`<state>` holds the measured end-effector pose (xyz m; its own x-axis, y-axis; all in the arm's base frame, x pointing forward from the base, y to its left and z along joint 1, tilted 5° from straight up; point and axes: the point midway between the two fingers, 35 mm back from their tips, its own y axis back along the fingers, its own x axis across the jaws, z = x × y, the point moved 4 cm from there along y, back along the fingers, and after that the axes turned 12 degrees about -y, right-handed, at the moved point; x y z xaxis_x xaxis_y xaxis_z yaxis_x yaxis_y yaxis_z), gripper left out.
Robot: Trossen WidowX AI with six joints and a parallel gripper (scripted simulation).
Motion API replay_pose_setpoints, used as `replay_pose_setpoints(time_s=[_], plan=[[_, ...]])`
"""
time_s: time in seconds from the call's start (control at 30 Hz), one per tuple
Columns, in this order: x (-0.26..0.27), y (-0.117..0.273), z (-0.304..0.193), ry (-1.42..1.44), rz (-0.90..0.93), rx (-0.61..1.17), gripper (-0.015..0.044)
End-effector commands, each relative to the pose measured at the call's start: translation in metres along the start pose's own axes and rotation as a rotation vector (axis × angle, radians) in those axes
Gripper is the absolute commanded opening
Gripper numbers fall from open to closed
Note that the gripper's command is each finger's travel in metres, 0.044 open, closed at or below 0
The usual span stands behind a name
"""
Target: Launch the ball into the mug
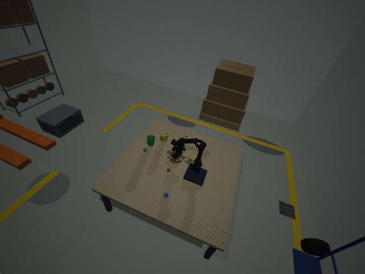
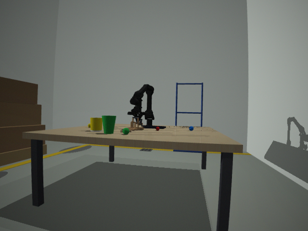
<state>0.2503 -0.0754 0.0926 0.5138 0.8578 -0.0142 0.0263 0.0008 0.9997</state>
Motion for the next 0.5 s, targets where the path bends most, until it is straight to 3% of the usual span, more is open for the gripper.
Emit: replay_pose_setpoints(time_s=[0.0,0.13,0.17,0.3,0.47], plan=[[-0.002,0.014,-0.011,-0.001,-0.002,0.012,0.0079],[-0.007,0.04,-0.035,-0.002,-0.004,0.032,0.0184],[-0.005,0.024,-0.024,0.001,-0.009,0.036,0.021],[-0.005,0.026,-0.024,0.001,-0.009,0.036,0.0315],[-0.004,0.079,-0.016,0.001,-0.007,0.027,0.044]])
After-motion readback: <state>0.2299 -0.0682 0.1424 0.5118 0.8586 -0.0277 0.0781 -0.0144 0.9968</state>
